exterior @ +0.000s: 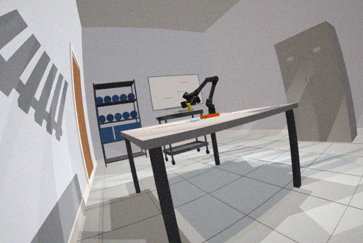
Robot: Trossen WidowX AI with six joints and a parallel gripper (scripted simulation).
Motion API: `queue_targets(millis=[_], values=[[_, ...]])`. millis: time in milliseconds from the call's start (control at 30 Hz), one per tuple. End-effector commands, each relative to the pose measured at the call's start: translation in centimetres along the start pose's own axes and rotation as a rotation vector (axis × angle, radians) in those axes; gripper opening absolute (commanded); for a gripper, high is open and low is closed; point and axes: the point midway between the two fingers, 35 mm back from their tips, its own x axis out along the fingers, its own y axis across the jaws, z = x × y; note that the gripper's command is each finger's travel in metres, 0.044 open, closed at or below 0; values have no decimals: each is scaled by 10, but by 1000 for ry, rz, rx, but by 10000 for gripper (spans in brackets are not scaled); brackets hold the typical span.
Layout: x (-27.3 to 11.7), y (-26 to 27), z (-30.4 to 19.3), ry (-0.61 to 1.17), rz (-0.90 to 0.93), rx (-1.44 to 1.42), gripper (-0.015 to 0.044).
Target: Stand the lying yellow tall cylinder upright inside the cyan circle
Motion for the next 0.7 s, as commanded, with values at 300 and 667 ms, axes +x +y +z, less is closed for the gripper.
queue_targets(millis=[300, 667], values=[[-8, 5, 0, -80, 3, -49, 105], [-14, 11, -1, -140, 7, -86, 105]])
